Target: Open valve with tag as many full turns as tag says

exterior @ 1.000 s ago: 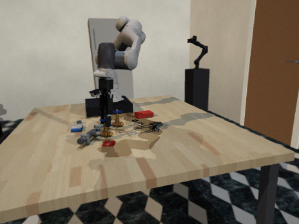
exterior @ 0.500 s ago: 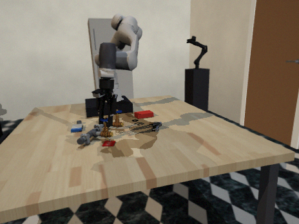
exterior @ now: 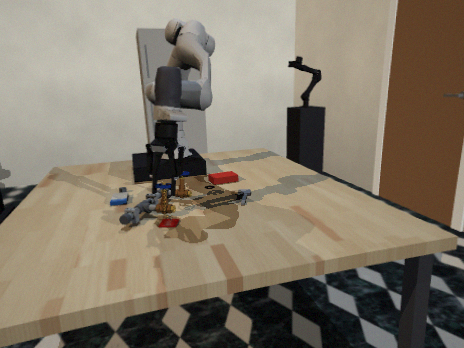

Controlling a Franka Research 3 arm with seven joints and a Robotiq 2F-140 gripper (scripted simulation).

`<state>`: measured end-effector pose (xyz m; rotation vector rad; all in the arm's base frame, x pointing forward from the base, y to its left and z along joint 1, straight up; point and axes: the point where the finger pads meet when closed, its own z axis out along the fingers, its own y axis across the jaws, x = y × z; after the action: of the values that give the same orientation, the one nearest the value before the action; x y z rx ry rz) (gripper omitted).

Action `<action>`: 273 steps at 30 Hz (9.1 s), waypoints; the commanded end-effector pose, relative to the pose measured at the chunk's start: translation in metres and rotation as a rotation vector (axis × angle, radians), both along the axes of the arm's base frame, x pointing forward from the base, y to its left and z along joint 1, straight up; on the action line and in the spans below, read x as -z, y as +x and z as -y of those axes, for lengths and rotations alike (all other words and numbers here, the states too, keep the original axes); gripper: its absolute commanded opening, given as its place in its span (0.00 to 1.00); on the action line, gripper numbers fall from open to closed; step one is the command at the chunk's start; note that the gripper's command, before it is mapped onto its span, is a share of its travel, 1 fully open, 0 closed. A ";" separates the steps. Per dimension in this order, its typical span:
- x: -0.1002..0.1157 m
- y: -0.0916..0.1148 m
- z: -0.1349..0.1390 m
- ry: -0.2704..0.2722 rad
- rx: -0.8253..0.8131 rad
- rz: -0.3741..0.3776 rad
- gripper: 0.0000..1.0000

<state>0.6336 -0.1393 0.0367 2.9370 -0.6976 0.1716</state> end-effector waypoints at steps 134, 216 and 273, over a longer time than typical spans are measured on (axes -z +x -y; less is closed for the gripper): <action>0.001 0.000 0.000 0.192 0.521 0.171 1.00; 0.001 0.000 0.000 0.234 1.814 0.232 0.10; 0.001 0.000 0.000 0.131 0.893 0.132 0.10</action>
<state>0.6335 -0.1401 0.0363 2.1573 -2.2766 0.2199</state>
